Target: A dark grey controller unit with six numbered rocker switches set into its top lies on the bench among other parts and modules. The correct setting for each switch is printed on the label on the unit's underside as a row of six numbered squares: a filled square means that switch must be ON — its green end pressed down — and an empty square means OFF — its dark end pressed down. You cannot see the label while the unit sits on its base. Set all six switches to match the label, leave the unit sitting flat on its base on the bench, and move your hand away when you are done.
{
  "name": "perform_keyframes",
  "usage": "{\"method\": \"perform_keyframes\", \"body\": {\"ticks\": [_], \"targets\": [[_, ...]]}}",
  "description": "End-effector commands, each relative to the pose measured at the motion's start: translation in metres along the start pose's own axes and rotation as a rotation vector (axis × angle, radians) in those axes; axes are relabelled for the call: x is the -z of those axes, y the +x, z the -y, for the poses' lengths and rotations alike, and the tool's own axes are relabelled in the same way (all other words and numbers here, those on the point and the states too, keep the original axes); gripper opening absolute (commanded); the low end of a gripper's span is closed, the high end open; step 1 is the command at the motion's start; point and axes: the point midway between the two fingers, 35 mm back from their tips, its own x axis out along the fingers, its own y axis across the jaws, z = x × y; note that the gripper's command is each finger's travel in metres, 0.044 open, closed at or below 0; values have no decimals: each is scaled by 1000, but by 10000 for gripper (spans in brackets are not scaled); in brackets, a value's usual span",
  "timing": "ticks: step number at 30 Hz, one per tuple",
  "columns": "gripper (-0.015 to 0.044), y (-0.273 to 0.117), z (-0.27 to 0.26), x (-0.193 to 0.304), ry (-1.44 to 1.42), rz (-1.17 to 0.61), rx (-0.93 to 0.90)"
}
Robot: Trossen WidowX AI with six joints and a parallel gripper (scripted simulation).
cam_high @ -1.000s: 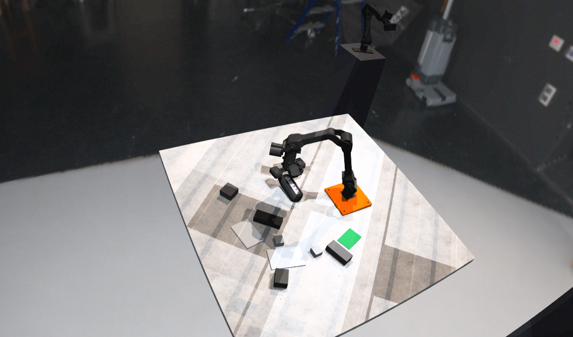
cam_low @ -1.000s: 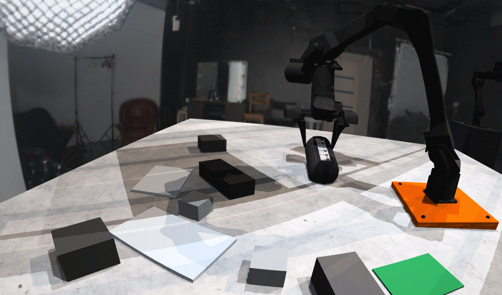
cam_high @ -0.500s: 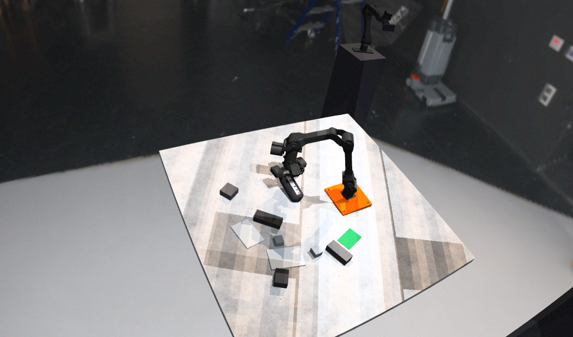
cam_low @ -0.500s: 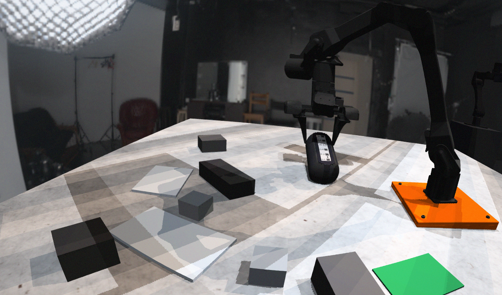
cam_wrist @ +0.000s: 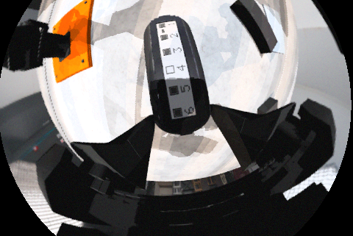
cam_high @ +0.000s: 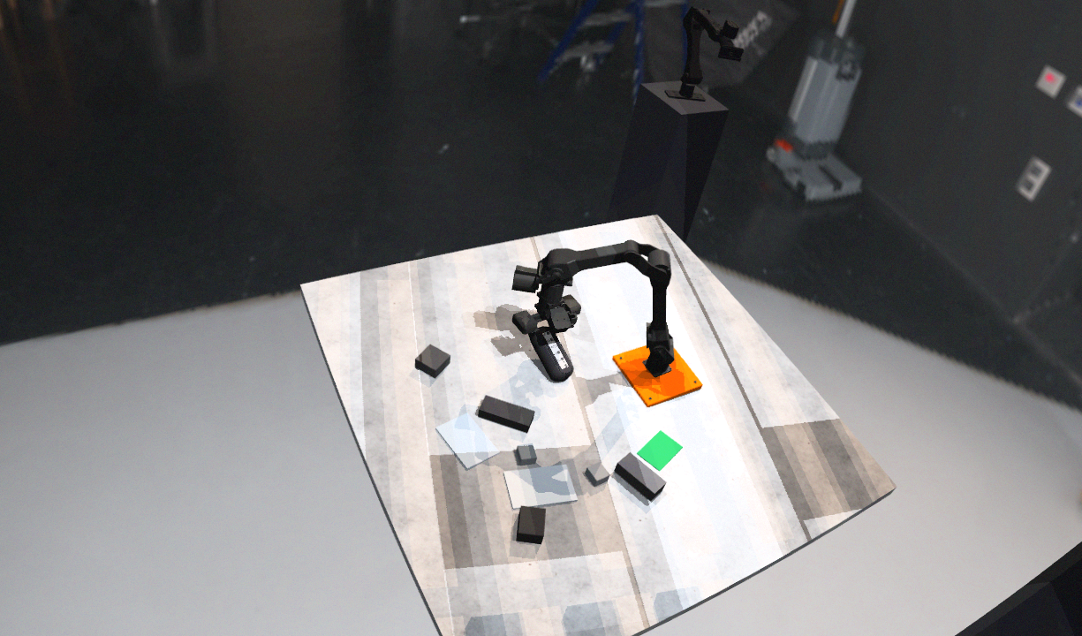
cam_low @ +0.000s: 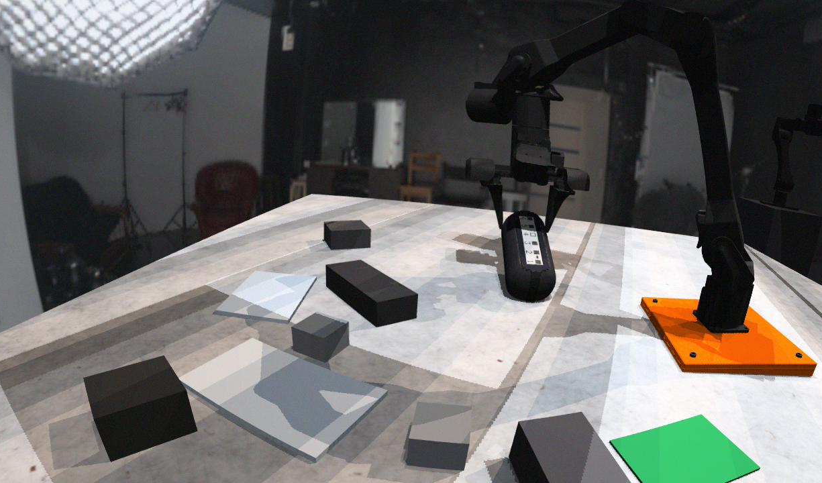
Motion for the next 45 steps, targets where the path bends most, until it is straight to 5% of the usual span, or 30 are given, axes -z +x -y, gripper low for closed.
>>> {"method": "perform_keyframes", "body": {"ticks": [1, 45], "targets": [[336, -6, 1, -2, 5, -4, 8], [336, -31, 1, -28, 5, -1, 8]]}}
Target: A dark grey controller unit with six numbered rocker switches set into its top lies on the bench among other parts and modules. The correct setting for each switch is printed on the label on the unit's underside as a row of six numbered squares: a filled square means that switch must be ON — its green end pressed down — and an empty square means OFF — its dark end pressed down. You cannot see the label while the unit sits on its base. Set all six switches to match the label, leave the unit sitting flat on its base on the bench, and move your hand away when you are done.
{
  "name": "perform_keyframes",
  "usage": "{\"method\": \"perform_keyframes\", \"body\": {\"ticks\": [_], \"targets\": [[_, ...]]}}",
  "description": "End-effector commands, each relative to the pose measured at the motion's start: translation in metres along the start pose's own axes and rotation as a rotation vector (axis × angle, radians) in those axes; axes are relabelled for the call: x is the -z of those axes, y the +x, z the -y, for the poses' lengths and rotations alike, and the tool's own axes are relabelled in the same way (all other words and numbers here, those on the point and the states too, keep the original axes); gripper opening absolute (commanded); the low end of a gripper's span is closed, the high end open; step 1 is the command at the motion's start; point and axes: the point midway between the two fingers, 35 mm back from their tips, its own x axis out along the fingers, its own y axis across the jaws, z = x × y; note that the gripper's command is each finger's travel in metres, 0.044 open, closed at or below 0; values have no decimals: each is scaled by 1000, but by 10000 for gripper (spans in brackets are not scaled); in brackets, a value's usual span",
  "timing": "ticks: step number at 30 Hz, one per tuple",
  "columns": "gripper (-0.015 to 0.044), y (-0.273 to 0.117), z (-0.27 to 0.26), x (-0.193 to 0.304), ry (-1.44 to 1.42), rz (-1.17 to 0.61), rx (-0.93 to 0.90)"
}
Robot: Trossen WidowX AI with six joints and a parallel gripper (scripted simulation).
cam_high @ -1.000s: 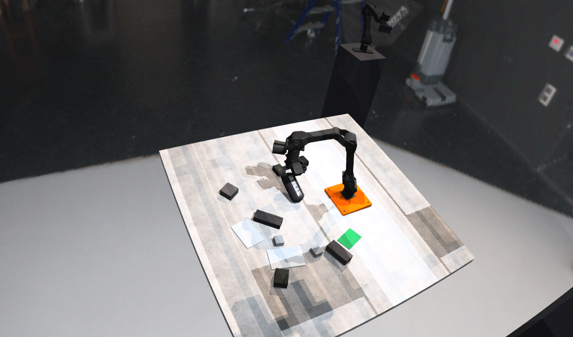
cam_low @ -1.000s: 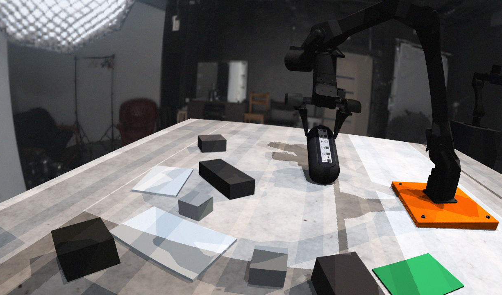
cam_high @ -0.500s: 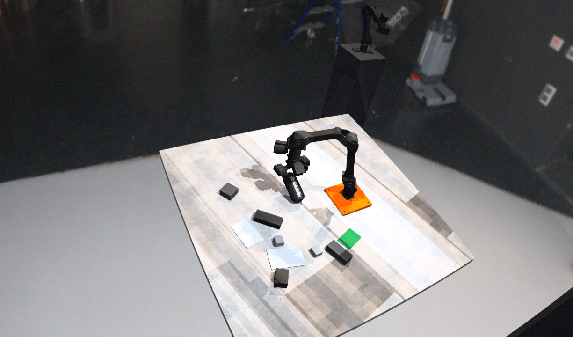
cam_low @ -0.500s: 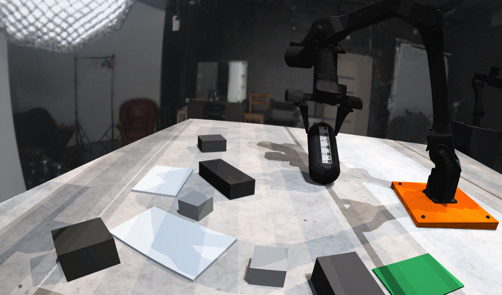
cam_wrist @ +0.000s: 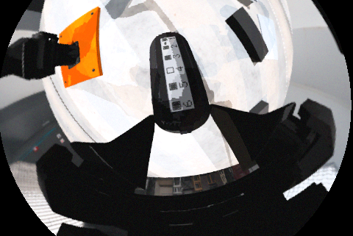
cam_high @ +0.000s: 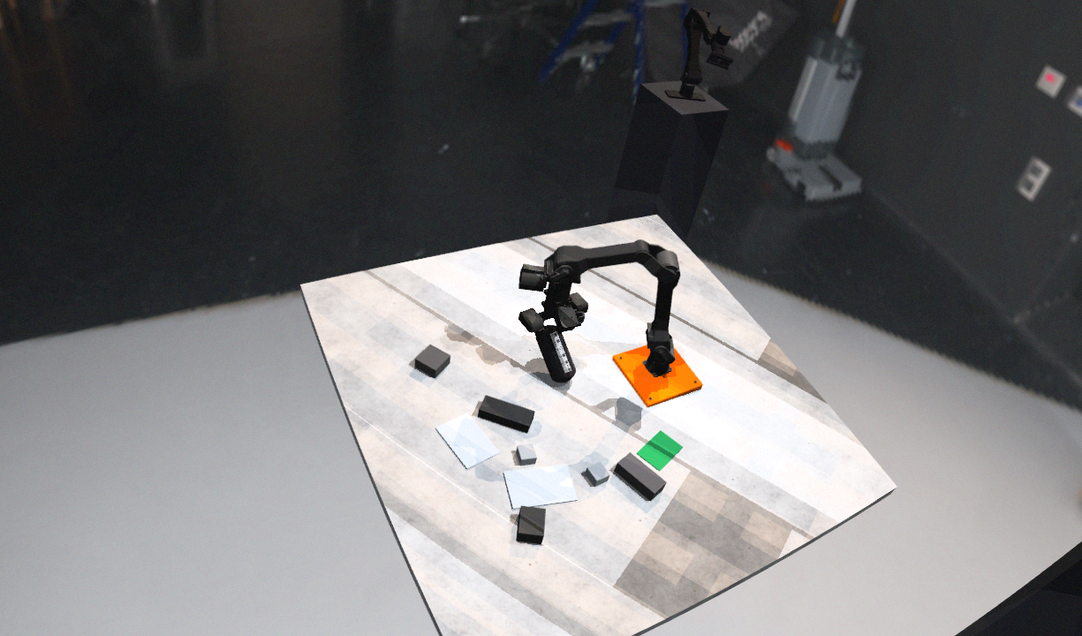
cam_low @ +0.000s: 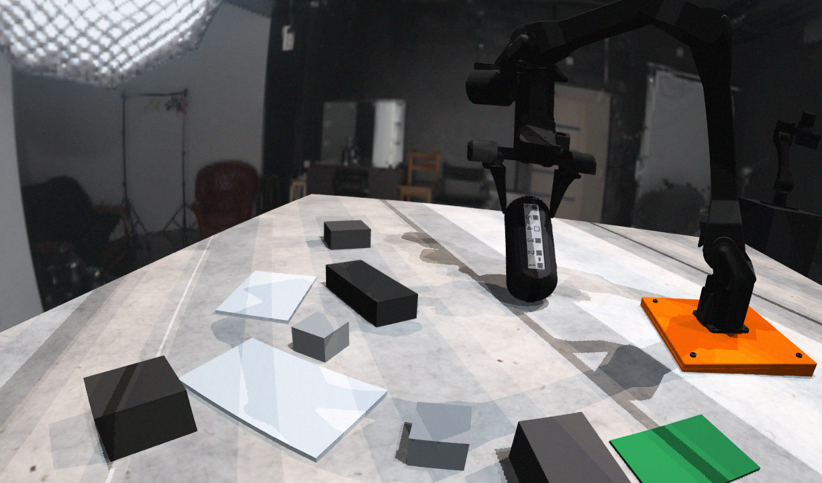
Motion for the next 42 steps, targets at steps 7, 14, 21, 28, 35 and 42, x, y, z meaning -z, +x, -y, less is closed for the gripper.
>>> {"method": "perform_keyframes", "body": {"ticks": [7, 14, 21, 28, 35, 42], "targets": [[336, -7, 1, -9, 2, 4, 6], [336, -10, 1, -13, 2, 4, 6], [336, -13, 1, -18, 2, 4, 6], [336, -15, 1, -23, 2, 5, 6], [336, -18, 0, -26, 2, 5, 6], [336, -21, 0, -31, 2, 6, 6]]}}
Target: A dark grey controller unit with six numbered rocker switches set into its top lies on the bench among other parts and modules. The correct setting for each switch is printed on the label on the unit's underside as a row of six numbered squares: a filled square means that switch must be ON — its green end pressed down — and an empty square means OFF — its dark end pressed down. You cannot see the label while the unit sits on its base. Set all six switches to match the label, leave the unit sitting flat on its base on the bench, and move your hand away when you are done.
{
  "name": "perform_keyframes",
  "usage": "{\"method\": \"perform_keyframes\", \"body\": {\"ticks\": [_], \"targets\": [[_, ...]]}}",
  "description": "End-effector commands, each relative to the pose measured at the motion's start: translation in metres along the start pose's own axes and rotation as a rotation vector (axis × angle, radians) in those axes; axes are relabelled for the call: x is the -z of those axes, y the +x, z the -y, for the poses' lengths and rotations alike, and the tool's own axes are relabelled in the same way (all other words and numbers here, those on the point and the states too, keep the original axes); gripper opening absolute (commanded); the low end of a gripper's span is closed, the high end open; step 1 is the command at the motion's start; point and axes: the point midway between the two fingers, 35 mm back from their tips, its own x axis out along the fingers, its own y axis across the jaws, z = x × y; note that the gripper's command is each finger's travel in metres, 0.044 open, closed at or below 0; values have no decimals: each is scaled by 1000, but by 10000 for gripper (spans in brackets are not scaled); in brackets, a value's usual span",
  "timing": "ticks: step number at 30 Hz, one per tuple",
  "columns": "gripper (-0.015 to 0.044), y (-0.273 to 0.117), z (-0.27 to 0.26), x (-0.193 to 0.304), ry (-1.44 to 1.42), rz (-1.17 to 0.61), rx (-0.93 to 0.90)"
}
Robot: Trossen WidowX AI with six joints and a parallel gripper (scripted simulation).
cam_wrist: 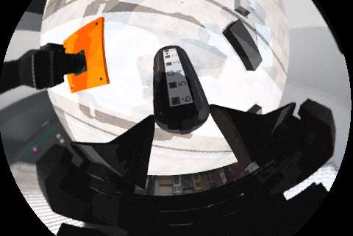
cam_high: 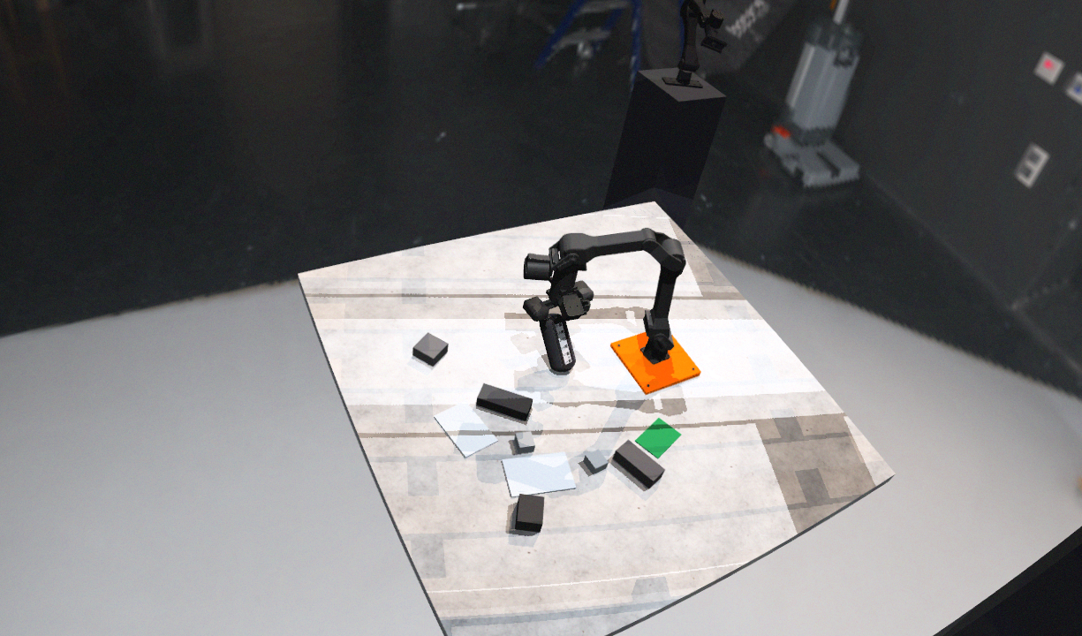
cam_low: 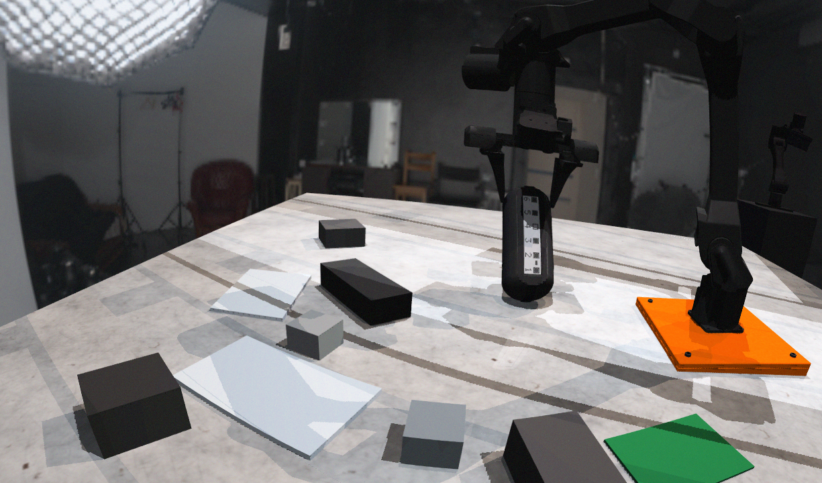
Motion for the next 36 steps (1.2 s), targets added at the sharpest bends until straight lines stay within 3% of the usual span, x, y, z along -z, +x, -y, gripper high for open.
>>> {"method": "perform_keyframes", "body": {"ticks": [1, 36], "targets": [[336, -2, 0, -6, 1, 10, 3], [336, -12, 0, -32, 1, 13, 3]]}}
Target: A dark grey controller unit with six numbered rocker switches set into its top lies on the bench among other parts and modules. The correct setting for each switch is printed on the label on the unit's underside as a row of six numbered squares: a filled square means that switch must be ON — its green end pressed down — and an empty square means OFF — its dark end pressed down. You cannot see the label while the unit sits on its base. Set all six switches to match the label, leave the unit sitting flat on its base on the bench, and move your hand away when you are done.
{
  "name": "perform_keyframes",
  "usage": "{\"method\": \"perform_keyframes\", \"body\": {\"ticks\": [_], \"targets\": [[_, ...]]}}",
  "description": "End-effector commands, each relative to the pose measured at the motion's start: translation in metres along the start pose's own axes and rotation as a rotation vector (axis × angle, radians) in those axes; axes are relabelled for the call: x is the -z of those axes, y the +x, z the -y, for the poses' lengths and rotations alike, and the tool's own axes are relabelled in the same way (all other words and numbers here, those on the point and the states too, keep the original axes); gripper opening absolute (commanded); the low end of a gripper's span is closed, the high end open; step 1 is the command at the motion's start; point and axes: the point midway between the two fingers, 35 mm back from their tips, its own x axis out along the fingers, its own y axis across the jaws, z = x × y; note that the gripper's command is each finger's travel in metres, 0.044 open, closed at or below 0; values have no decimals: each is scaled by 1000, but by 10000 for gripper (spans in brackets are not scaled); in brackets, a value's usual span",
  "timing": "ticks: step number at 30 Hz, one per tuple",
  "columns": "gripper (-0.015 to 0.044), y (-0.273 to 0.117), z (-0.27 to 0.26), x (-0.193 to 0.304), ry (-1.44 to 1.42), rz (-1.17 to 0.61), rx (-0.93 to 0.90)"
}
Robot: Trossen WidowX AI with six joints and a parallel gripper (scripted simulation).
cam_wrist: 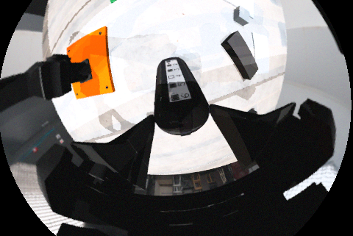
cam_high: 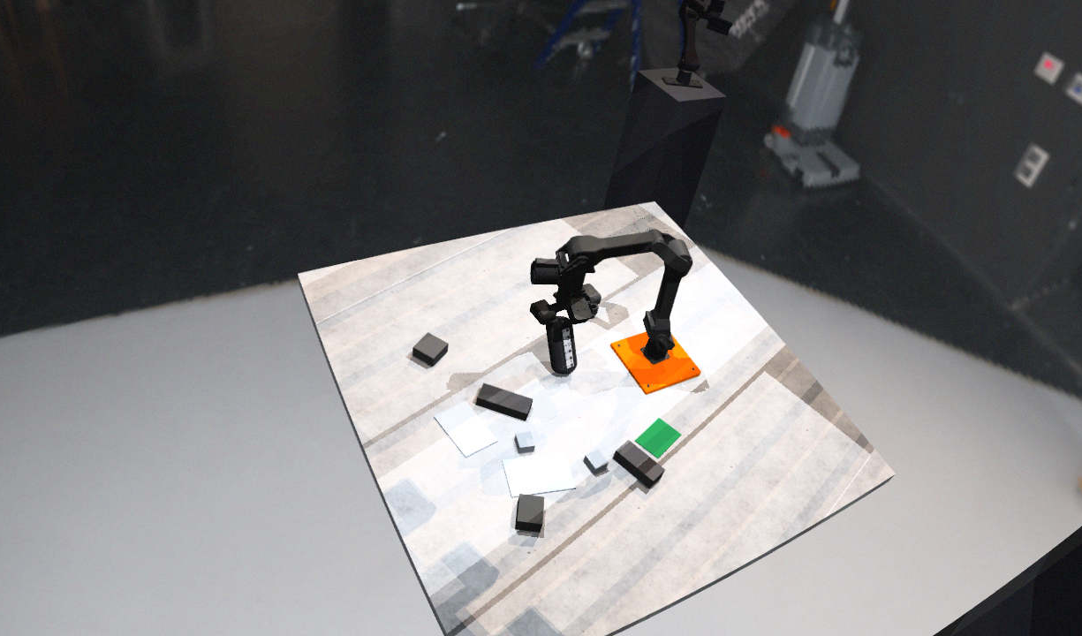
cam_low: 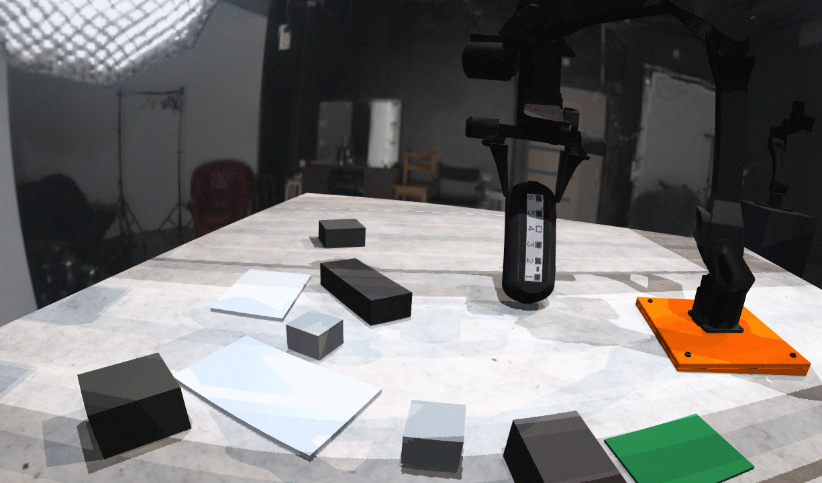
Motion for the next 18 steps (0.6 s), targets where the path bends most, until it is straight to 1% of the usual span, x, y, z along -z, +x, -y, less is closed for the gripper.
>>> {"method": "perform_keyframes", "body": {"ticks": [1, 18], "targets": [[336, 0, 0, -6, 1, 10, 0], [336, -3, 0, -20, 1, 12, 0]]}}
